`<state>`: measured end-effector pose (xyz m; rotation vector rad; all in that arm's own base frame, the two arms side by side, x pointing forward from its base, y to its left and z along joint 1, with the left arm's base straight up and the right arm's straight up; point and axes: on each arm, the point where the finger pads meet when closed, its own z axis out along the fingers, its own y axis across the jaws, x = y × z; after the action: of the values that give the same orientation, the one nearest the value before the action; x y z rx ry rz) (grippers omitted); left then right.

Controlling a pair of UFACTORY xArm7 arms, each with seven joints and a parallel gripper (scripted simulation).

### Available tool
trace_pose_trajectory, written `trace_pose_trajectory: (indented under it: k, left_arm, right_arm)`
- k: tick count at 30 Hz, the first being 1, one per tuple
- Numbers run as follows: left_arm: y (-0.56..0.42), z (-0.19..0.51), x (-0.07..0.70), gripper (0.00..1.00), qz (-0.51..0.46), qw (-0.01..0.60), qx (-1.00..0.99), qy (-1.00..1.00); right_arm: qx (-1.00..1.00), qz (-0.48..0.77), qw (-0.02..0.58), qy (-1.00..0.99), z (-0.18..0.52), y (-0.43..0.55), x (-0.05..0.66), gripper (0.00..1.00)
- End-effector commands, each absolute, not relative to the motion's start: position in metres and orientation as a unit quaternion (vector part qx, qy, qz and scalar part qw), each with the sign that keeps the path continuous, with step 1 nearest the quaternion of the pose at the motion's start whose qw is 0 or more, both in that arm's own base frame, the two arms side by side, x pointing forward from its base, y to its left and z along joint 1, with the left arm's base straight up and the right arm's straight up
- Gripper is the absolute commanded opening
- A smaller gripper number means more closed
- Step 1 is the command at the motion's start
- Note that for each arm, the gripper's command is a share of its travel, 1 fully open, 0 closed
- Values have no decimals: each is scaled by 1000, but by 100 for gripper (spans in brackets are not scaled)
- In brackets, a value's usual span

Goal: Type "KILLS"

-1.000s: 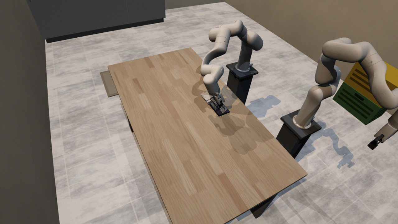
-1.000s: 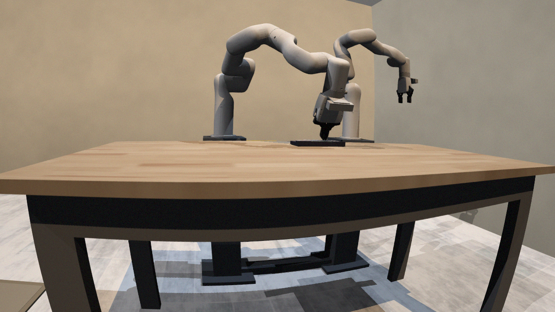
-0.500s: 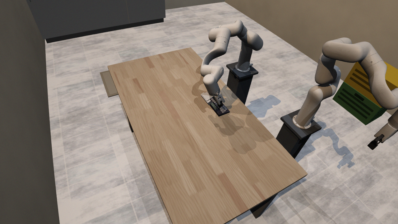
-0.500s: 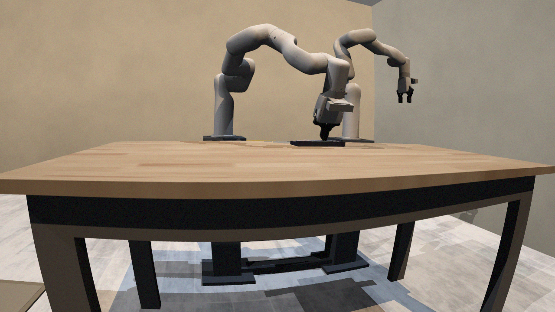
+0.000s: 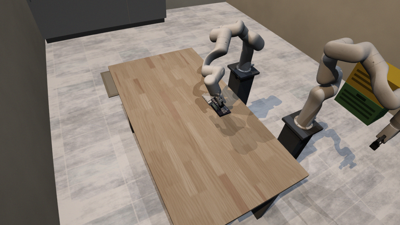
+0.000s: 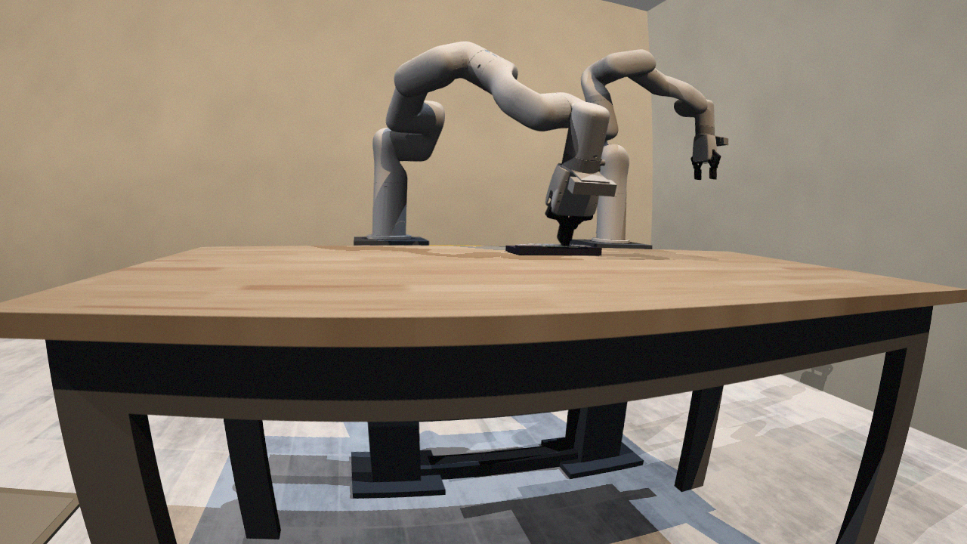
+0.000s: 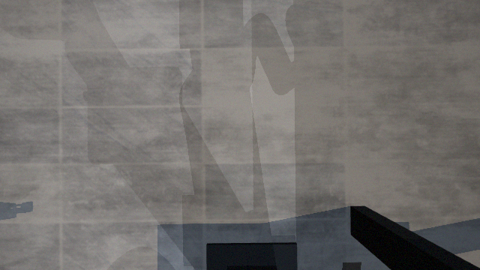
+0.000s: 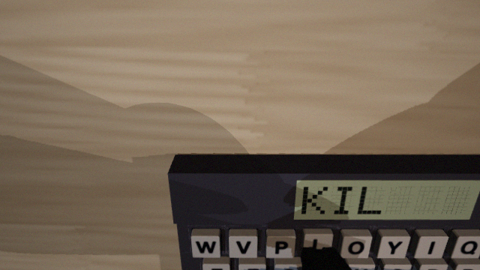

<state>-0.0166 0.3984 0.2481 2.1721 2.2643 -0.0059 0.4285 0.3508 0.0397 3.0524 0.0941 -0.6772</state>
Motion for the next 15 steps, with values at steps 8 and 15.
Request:
trace_pose_trajectory:
  k: [8, 15]
  left_arm:
    - [400, 250, -17, 100, 0, 0, 692, 722]
    - [400, 250, -17, 100, 0, 0, 692, 722]
  right_arm:
    - [976, -214, 5, 30, 41, 352, 430, 0]
    - [976, -214, 5, 30, 44, 352, 430, 0]
